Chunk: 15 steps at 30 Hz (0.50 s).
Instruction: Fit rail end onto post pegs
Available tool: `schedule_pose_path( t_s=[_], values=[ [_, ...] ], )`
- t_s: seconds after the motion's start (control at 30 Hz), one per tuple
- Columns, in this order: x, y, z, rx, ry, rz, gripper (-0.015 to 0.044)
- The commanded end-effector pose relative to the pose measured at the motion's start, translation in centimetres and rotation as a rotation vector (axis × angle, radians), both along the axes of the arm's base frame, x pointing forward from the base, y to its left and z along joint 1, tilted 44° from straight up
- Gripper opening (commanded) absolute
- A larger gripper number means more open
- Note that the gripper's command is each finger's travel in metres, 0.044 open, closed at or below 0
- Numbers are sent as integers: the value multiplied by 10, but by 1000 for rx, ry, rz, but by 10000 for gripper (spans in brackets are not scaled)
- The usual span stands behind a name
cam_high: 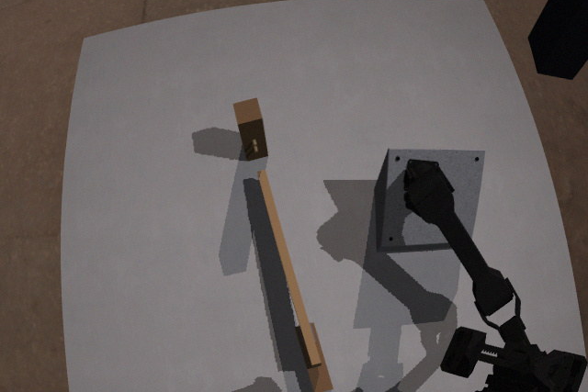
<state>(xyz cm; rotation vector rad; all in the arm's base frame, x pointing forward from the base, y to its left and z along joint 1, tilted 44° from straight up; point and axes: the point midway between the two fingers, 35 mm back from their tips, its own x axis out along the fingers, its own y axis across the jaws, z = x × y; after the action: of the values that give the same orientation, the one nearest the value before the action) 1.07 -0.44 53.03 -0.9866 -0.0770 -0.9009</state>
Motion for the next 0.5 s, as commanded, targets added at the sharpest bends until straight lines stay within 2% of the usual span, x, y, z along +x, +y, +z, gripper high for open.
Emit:
schedule_pose_path(
  t_s=[0.0,0.03,0.27,0.47],
  values=[
    [2,-2,0,2,8,3,426],
    [10,-8,-1,8,34,10,440],
    [101,-66,-31,64,344,133,440],
    [188,-97,-86,87,629,302,440]
  ],
)
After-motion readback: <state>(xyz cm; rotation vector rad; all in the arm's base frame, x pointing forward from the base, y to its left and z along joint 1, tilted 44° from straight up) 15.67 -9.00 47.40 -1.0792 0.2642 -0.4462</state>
